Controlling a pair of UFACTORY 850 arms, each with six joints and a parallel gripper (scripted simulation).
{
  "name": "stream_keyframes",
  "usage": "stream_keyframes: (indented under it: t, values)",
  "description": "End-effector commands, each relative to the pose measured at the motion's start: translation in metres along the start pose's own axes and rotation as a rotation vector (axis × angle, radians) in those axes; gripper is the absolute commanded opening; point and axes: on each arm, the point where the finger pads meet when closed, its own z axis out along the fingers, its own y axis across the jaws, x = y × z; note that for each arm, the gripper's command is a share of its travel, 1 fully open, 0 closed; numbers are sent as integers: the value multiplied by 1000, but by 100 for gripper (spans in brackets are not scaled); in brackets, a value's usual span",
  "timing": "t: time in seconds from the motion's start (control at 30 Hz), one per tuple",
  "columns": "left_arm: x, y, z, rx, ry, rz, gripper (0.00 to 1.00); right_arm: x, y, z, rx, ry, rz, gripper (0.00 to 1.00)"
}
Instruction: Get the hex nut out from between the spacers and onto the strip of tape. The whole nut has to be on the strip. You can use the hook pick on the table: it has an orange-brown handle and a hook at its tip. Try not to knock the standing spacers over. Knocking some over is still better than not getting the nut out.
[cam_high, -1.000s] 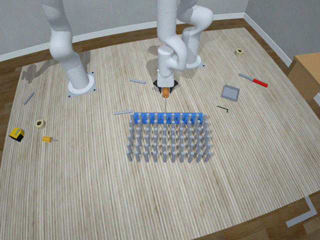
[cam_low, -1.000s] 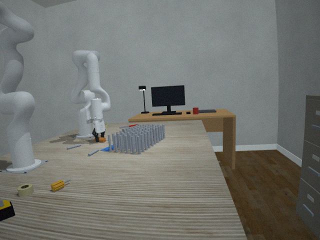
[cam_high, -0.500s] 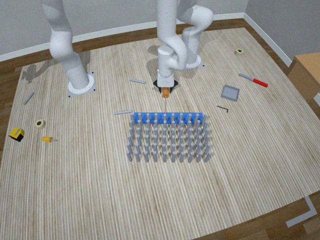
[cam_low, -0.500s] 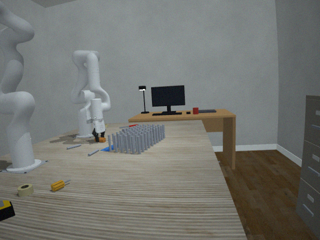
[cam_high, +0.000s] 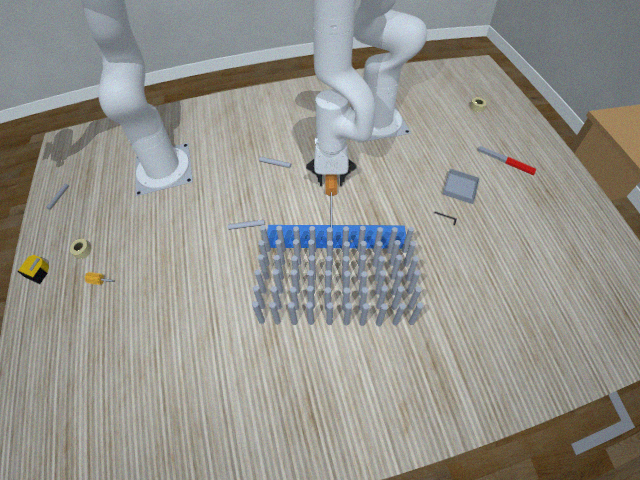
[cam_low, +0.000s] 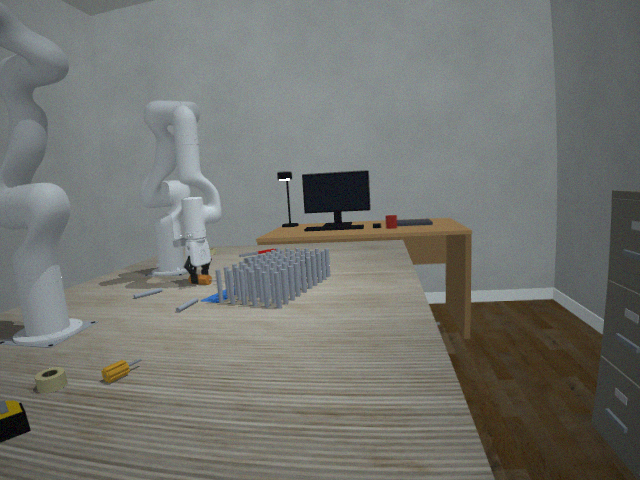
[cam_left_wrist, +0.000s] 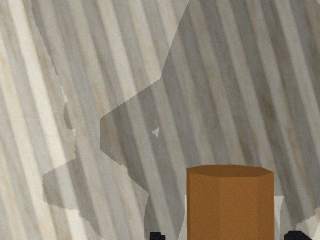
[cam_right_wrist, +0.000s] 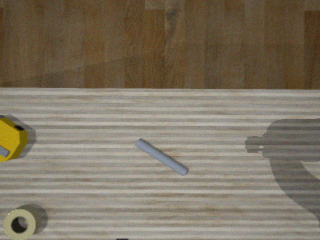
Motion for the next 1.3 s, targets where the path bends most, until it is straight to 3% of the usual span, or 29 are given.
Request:
stream_keyframes:
  t: [0.0,0.23,0.73,1.27]
  values:
    - [-1,0,-3,1,-1,0,65,0,0,-1,0,2,0,100]
    - [-1,0,-14,1,-1,0,65,0,0,-1,0,2,0,100]
    - [0,0,-73,1,-1,0,65,0,0,-1,0,2,0,100]
    - [0,0,-100,1,-1,0,65,0,0,-1,0,2,0,100]
